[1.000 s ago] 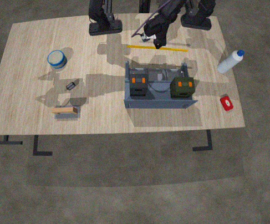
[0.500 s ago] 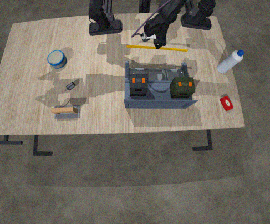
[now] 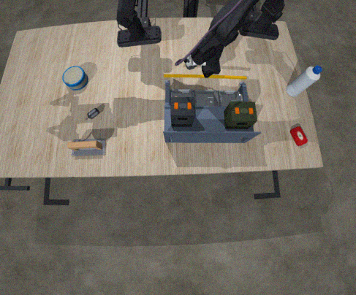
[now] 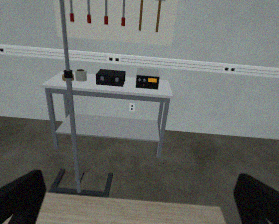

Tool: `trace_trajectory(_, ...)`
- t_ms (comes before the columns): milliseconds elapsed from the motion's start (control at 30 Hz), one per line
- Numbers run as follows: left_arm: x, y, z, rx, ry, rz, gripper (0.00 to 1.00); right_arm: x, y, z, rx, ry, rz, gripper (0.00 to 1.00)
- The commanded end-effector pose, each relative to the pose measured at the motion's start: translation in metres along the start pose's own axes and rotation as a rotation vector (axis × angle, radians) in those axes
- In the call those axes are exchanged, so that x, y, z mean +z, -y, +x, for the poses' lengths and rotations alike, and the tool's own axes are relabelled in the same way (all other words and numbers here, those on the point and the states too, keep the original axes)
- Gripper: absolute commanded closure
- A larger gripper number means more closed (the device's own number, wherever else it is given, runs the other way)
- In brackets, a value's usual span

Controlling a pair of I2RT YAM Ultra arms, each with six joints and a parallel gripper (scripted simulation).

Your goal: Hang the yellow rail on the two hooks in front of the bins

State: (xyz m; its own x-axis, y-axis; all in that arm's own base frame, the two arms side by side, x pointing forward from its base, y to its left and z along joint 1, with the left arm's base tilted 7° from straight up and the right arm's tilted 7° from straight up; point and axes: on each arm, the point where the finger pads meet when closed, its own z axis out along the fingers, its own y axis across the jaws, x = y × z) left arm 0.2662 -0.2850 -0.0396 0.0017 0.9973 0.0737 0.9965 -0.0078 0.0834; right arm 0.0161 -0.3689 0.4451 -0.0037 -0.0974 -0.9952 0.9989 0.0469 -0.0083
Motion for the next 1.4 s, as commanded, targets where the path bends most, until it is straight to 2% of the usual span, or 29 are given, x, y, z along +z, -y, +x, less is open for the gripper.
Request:
trace_trajectory(0, -0.015, -0.013, -0.007, 0.027, 0.014, -0.009, 1.0, -0.006, 0.007, -0.012, 0.006, 0.014, 0.025, 0.0)
trace_trajectory(33, -0.029, -0.01, -0.016, 0.044, 0.045, -0.026, 1.0, -0.006, 0.007, -0.012, 0.006, 0.014, 0.025, 0.0)
trace_trajectory(267, -0.029, -0.01, -0.016, 0.044, 0.045, -0.026, 1.0, -0.006, 0.007, -0.012, 0.006, 0.014, 0.025, 0.0)
trace_trajectory(767, -0.013, -0.011, -0.009, 0.031, 0.016, -0.006, 1.0, -0.006, 0.007, -0.012, 0.006, 0.014, 0.025, 0.0)
trace_trajectory(867, -0.022, -0.014, -0.011, 0.028, 0.034, -0.022, 1.0, -0.006, 0.007, -0.012, 0.006, 0.014, 0.025, 0.0)
trace_trajectory(1000, -0.012, -0.013, -0.007, 0.027, 0.014, -0.007, 1.0, -0.006, 0.007, -0.012, 0.006, 0.014, 0.025, 0.0)
trace_trajectory(1067, -0.019, -0.014, -0.009, 0.027, 0.027, -0.018, 1.0, -0.006, 0.007, -0.012, 0.006, 0.014, 0.025, 0.0)
trace_trajectory(1367, -0.013, -0.013, -0.007, 0.027, 0.015, -0.011, 1.0, -0.006, 0.007, -0.012, 0.006, 0.014, 0.025, 0.0)
